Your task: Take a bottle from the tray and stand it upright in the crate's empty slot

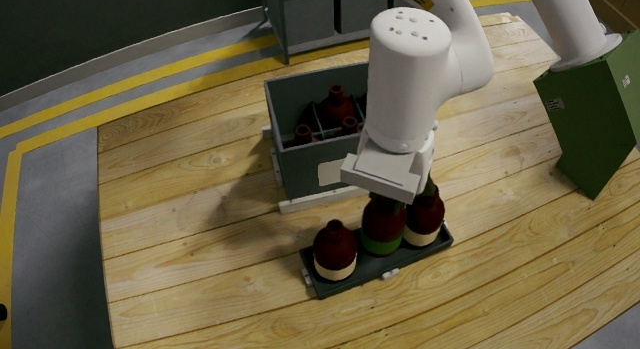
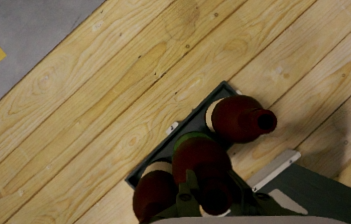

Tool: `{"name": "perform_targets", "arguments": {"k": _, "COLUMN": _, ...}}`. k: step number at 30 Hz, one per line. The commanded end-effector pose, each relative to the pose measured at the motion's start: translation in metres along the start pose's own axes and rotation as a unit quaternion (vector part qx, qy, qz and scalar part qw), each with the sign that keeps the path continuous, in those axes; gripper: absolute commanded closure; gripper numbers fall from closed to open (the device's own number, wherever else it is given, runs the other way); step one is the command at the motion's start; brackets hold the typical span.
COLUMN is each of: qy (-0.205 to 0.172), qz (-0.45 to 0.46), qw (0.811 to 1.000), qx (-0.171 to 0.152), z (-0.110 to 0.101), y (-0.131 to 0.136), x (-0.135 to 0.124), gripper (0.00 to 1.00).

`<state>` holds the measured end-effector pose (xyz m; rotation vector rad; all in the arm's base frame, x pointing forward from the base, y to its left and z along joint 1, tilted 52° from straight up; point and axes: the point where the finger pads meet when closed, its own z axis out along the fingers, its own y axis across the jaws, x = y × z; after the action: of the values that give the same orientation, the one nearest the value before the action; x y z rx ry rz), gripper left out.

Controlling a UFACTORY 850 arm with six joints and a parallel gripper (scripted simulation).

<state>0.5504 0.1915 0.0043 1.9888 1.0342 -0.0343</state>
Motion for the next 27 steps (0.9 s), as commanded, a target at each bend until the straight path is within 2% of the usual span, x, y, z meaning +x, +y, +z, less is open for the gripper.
{"name": "perform_targets", "arguments": {"k": 1, "qy": 0.001, "qz": 0.0, "qw": 1.0, "qx": 0.0, "z": -0.0009, "y": 0.0003, "x": 0.0006, "gripper": 1.0}}
{"name": "perform_targets", "arguments": {"k": 27, "qy": 0.001, "qz": 0.0, "qw": 1.0, "qx": 0.0, "z": -0.0099, "y": 0.0003, "x": 0.0006, "gripper": 1.0}}
